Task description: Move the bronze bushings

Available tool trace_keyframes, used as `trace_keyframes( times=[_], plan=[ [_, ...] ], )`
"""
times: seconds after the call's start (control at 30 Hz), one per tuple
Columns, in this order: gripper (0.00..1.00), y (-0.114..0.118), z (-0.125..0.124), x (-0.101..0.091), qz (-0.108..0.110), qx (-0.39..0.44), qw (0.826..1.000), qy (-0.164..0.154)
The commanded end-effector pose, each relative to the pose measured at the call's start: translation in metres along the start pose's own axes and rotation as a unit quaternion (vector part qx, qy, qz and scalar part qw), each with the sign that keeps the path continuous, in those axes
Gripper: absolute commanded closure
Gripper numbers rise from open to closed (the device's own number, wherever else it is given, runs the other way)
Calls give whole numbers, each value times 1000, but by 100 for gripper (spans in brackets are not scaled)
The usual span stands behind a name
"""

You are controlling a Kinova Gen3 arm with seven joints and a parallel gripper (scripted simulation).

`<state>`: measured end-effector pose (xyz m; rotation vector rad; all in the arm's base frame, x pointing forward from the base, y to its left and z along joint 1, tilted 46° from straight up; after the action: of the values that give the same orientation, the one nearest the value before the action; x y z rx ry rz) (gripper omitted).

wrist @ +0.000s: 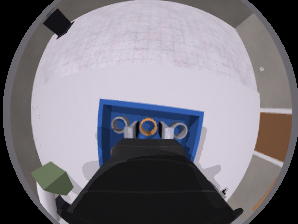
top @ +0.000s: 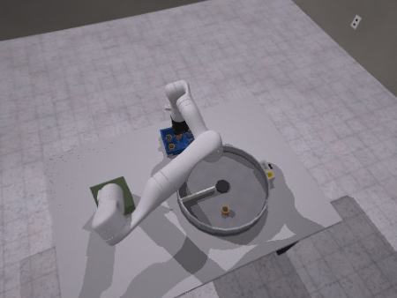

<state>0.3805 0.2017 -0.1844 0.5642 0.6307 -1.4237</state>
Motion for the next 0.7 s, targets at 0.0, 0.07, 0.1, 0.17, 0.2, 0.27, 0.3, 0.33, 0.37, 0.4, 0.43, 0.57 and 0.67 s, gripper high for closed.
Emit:
trace_keyframes(
  times=[0.0, 0.07, 0.1, 0.17, 0.2, 0.27, 0.3, 0.33, 0.37, 0.4, 0.43, 0.57, 0.67],
  plan=[
    [24, -1, 0, 9, 0, 2, 1000, 0],
    [24, -1, 0, 12, 0, 2, 1000, 0],
    [24, -1, 0, 12, 0, 2, 1000, 0],
    [24, -1, 0, 14, 0, 1, 1000, 0],
    [24, -1, 0, 16, 0, 2, 1000, 0],
    [24, -1, 0, 18, 0, 2, 1000, 0],
    [24, -1, 0, 19, 0, 2, 1000, 0],
    [24, -1, 0, 20, 0, 2, 1000, 0],
    [24, -1, 0, 20, 0, 2, 1000, 0],
    [24, -1, 0, 21, 0, 2, 1000, 0],
    [24, -1, 0, 21, 0, 2, 1000, 0],
    [24, -1, 0, 21, 0, 2, 1000, 0],
    [24, -1, 0, 21, 0, 2, 1000, 0]
  ],
)
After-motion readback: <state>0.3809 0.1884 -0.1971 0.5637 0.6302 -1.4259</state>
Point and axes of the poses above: the point where the finger pads meet when closed, its own x axis out along the fingers, its own y axis across the jaws, z = x × y, the point moved 9 cm from there along -x, back along the fingers, and after that the axes turned 1 degree about -x, right-handed, at the moved point
